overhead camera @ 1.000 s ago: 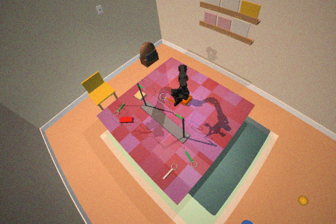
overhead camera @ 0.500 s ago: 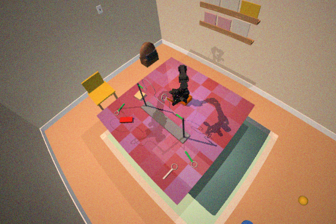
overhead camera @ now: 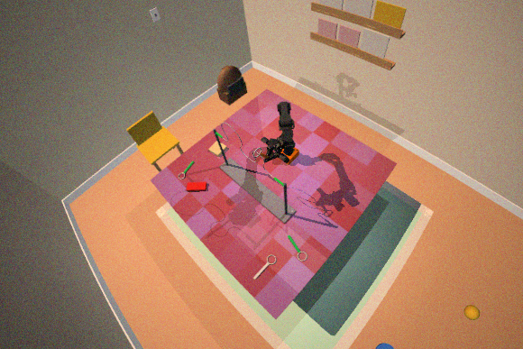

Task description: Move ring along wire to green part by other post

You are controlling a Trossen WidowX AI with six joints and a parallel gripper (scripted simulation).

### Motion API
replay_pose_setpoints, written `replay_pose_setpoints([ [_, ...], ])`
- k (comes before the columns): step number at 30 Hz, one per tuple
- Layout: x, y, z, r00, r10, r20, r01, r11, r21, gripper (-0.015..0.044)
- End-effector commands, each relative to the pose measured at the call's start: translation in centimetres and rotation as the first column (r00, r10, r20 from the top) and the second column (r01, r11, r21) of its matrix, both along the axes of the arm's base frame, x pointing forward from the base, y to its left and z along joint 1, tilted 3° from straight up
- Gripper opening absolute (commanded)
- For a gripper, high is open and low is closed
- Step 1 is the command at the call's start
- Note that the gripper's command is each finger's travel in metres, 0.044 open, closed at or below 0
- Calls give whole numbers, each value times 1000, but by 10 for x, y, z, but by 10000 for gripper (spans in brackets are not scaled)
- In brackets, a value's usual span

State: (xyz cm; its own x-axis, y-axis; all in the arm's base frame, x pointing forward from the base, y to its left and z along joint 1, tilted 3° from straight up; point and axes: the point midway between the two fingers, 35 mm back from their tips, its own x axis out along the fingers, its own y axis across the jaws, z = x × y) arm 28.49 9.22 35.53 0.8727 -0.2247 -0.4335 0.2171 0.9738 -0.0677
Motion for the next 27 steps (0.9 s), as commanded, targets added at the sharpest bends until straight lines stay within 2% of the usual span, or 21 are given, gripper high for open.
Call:
replay_pose_setpoints([
  [1, 0, -5, -1, 1000, -5, -13, 4, 996, -90, -150],
  [14, -2, -24, 3, 999, -28, -38, 12, 926, -377, -150],
  [27, -5, -42, 14, 997, -59, -56, 9, 764, -645, -150],
])
